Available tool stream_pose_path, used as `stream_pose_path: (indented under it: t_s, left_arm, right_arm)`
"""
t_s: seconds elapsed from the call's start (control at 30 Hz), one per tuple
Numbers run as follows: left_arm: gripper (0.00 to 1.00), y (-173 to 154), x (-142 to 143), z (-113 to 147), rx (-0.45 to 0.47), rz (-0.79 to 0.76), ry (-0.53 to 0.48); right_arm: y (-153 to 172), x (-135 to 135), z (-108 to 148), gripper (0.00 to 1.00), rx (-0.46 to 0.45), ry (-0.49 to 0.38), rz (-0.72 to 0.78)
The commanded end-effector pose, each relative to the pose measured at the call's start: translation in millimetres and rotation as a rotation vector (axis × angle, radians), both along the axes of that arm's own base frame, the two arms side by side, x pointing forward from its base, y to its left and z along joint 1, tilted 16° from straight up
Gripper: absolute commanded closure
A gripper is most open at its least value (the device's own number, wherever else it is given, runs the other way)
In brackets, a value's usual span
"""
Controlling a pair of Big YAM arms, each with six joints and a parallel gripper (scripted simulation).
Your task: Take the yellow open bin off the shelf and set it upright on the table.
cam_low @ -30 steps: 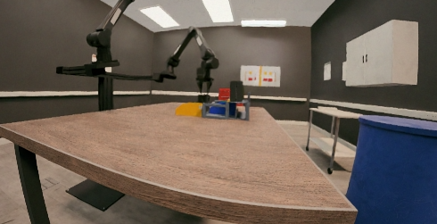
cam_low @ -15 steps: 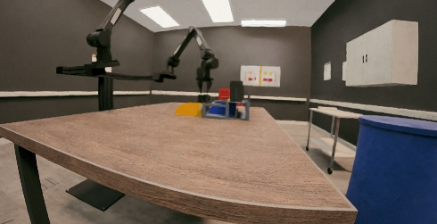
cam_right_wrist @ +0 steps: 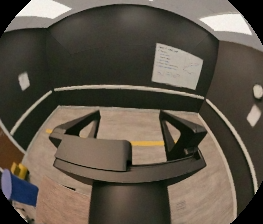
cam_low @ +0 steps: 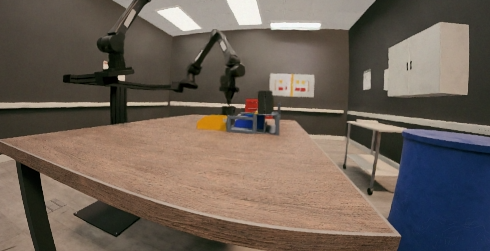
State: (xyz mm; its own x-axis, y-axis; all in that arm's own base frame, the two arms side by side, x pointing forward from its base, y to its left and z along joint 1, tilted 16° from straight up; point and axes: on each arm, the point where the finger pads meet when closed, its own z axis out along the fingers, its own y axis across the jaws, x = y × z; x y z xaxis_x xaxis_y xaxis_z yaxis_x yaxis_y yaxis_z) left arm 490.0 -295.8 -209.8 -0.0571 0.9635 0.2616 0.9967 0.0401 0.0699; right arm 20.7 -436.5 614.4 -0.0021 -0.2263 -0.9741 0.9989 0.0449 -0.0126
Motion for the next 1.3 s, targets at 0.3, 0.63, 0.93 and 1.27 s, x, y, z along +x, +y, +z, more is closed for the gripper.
stream_pose_path:
  t_s: [0.3, 0.63, 0.93, 1.27]
  left_arm:
    - [1.0, -19.1, 6.0, 21.8, -0.024, -0.013, -0.029]
    - [1.0, -20.1, 7.1, 22.6, -0.026, -0.013, -0.032]
    - [1.0, -20.7, 7.8, 22.9, -0.027, -0.014, -0.033]
    - [1.0, -21.7, 8.8, 23.6, -0.029, -0.014, -0.035]
  right_arm:
    - [9.4, -3.6, 12.0, 0.0, -0.041, -0.014, -0.003]
    - [9.4, -3.6, 12.0, 0.0, -0.041, -0.014, -0.003]
    - [9.4, -3.6, 12.0, 0.0, -0.041, -0.014, -0.003]
    - [9.4, -3.6, 12.0, 0.0, -0.041, -0.014, -0.003]
